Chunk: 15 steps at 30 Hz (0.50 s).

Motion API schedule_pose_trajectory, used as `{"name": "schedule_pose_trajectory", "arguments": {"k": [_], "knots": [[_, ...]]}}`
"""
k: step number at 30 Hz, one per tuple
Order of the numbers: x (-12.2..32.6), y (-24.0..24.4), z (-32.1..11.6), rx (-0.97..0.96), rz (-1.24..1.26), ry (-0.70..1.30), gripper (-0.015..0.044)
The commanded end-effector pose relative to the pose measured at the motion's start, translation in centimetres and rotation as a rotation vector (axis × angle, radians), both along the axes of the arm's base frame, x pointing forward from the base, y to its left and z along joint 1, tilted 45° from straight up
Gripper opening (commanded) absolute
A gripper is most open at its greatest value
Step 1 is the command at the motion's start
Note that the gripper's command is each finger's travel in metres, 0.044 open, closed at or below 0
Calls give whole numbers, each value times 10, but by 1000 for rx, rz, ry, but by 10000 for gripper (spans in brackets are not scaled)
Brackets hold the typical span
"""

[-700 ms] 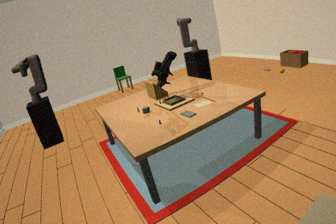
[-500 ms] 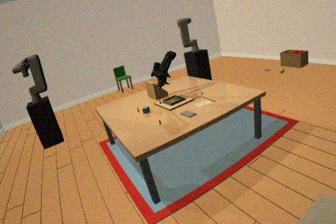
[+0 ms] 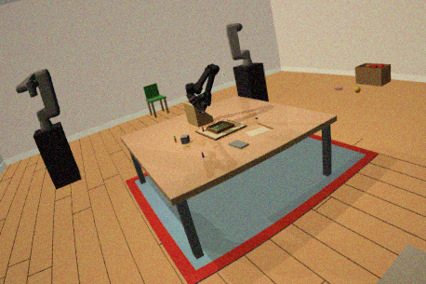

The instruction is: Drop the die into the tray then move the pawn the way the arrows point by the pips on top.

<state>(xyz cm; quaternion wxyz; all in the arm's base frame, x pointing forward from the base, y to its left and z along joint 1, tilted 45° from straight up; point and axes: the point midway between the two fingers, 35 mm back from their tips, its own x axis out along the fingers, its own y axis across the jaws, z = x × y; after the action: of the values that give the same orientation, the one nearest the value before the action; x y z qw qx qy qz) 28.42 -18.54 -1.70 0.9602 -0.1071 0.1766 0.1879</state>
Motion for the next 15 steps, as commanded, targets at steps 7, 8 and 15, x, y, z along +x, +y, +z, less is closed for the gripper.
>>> {"name": "schedule_pose_trajectory", "arguments": {"k": [7,8,15], "knots": [[-31,-23,-114,577,-304,797,275],[-35,-22,-120,609,-322,854,275],[-76,-8,-148,813,-442,1290,275]]}}
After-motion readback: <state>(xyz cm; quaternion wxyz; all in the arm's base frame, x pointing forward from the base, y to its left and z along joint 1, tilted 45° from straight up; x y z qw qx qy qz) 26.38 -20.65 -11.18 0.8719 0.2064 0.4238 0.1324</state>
